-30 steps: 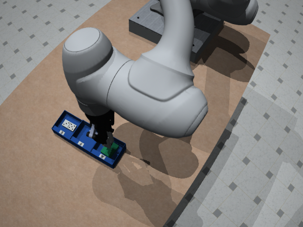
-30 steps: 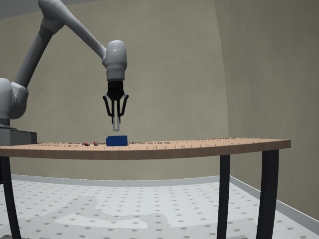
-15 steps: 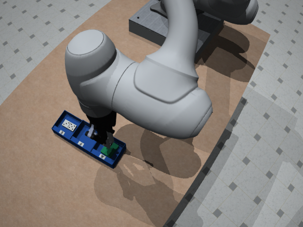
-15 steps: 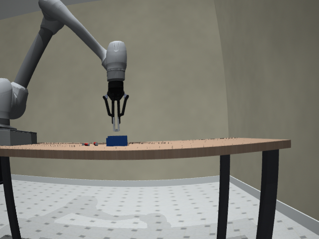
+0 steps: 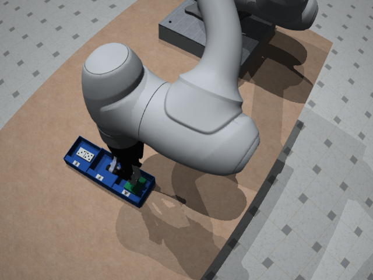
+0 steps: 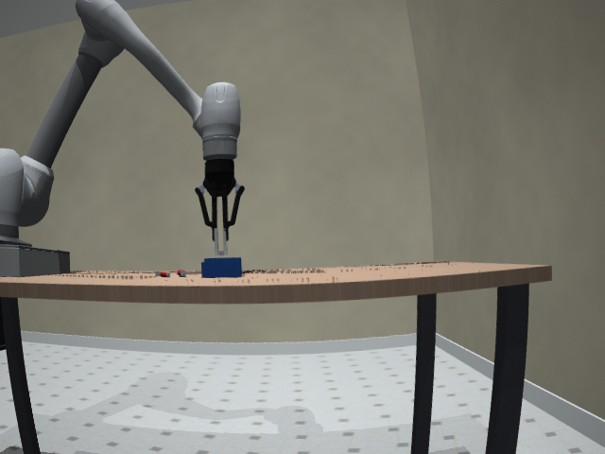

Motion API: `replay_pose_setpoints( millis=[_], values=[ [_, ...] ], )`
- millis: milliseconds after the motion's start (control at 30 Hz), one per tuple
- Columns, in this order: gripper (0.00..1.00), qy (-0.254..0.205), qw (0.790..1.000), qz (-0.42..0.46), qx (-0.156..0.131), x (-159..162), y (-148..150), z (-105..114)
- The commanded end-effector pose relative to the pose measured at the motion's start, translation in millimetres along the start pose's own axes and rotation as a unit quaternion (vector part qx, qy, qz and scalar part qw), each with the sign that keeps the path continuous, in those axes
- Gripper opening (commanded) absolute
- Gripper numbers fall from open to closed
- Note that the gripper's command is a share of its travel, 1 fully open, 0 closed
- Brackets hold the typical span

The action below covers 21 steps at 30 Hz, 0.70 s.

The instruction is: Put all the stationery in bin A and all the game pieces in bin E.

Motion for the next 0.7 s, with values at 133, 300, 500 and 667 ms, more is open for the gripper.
replay_pose_setpoints(
  millis=[133, 300, 500, 667],
  values=[
    [0.06, 0.000, 1.000, 0.000, 0.000, 0, 0, -16],
    [0.06, 0.000, 1.000, 0.000, 0.000, 0, 0, -20],
    [0.06, 0.000, 1.000, 0.000, 0.000, 0, 0, -20],
    [0.18, 0.000, 1.000, 0.000, 0.000, 0, 0, -20]
  ],
)
Point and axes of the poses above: the point where the finger pads meet when closed, its own z axis back along the fingers, its own y axis across the jaws, x = y × z, the point moved 10 cm from there along z, back along the fingers, and after that the axes turned 13 degrees about z, right-handed, at the moved point
